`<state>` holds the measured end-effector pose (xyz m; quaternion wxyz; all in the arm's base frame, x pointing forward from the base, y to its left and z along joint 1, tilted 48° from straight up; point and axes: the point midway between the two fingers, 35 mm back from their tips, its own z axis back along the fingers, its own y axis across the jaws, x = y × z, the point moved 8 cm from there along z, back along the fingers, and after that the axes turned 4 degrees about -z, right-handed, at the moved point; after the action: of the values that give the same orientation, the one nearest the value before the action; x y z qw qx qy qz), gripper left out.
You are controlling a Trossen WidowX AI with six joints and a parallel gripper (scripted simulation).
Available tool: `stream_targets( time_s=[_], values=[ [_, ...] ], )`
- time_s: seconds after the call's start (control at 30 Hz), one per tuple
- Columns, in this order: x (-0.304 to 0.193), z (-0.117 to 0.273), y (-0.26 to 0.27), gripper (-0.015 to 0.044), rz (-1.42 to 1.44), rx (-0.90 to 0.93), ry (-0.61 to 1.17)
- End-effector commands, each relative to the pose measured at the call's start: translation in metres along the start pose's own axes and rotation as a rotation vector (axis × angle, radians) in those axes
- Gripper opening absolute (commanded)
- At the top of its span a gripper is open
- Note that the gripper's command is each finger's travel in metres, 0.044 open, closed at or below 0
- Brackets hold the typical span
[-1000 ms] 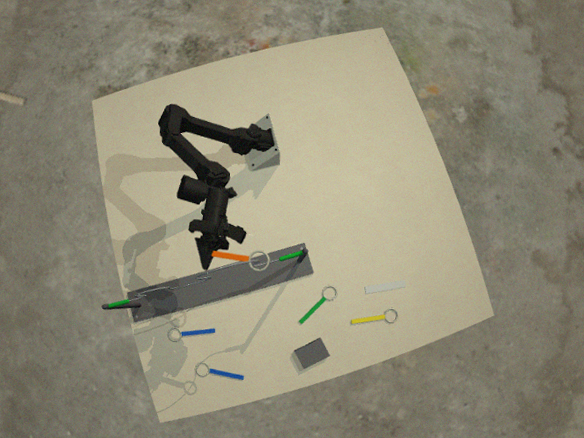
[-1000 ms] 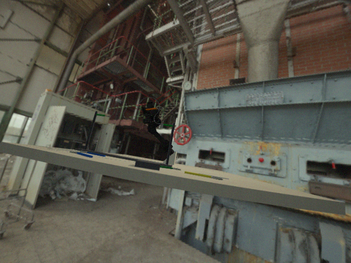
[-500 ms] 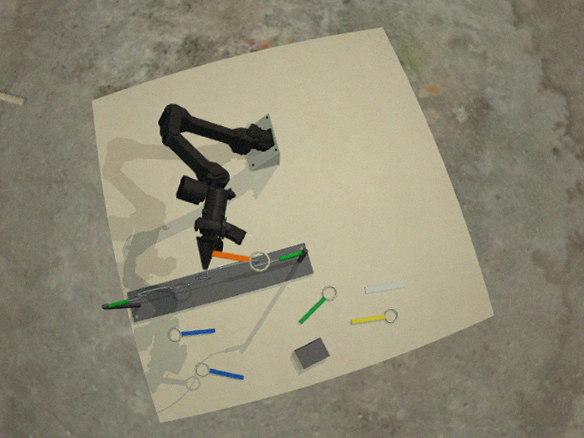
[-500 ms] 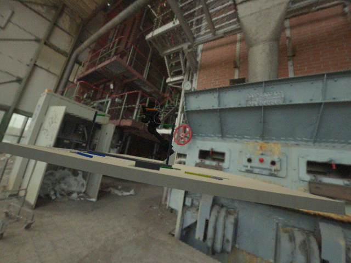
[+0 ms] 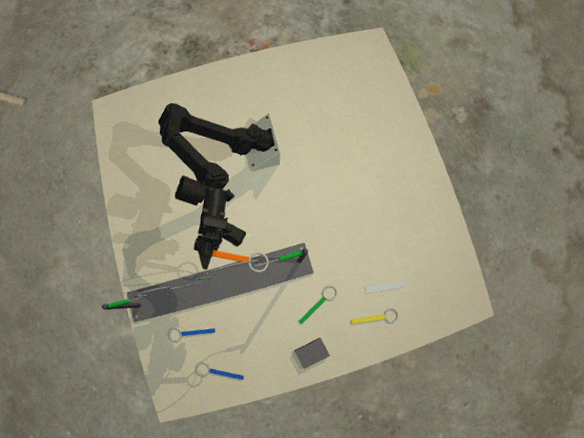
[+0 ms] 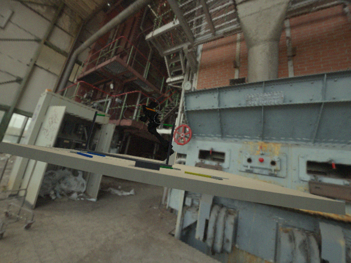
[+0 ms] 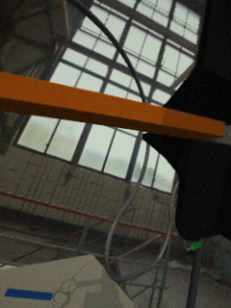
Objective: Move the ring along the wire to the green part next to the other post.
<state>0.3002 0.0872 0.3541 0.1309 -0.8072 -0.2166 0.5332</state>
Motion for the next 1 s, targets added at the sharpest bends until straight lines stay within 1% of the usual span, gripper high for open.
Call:
stream_targets(
  time_s=[0.0,0.5,0.97],
  values=[
    [-0.001,0.000,0.000,-0.0150,0.048,-0.022,-0.005],
    [-0.003,0.000,0.004,-0.0150,0.156,-0.068,-0.020],
    [-0.008,0.001,0.024,-0.0150,0.089,-0.040,-0.006]
  ],
)
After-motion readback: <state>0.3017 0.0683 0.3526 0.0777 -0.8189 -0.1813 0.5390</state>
